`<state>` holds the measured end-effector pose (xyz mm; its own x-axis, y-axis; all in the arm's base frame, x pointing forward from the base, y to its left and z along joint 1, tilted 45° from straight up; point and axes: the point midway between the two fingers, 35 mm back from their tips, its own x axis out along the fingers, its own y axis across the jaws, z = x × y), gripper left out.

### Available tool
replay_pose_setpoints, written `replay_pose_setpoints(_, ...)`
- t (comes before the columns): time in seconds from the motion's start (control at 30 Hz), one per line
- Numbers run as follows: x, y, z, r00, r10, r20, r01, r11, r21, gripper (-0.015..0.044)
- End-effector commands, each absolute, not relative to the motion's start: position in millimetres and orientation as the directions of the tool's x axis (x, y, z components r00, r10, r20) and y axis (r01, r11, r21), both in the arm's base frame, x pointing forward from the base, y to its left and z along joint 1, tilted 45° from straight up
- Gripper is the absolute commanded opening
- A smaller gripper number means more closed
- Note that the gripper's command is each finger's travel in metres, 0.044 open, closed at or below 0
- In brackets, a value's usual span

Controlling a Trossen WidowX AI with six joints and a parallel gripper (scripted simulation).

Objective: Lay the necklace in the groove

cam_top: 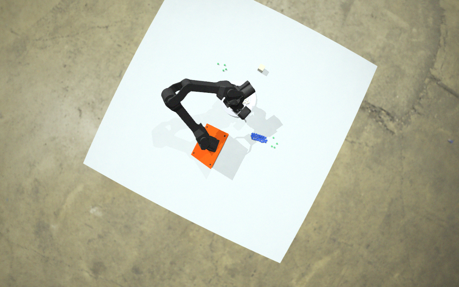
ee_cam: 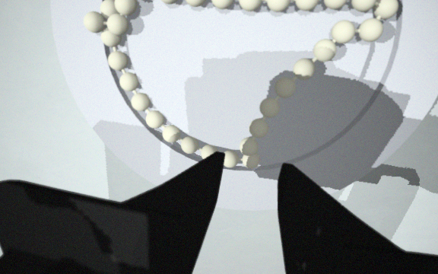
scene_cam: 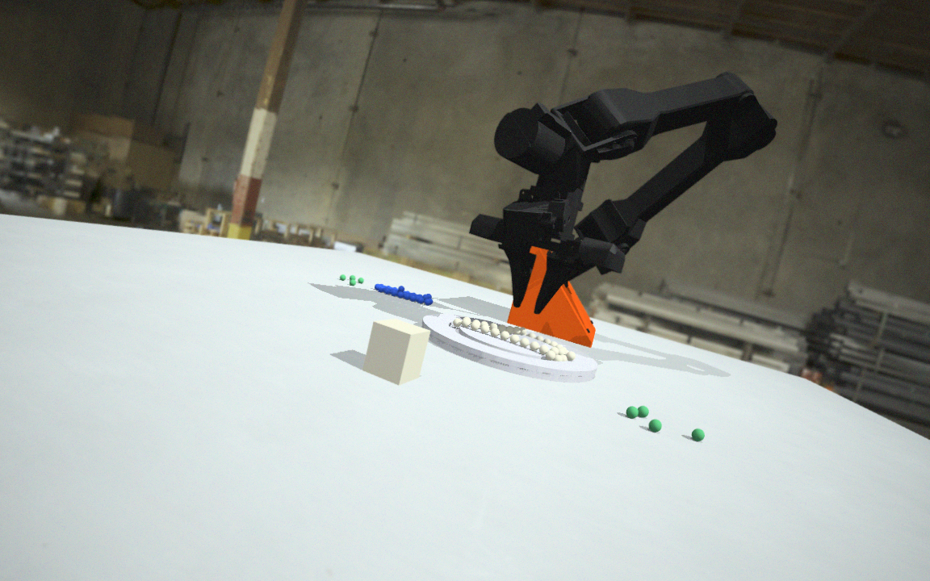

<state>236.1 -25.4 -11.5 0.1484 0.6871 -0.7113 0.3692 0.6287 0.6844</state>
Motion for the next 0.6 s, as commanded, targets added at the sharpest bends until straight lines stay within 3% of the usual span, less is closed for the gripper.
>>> replay_pose_setpoints(0.0, 236.7, -20.3, -15.7, 0.147, 0.691, -0.708, 0.371, 0.625, 0.687, 0.012)
replay_pose_setpoints(0.57, 238.1, -3.2, -31.3, 0.143, 0.695, -0.705, 0.371, 0.622, 0.689, 0.012)
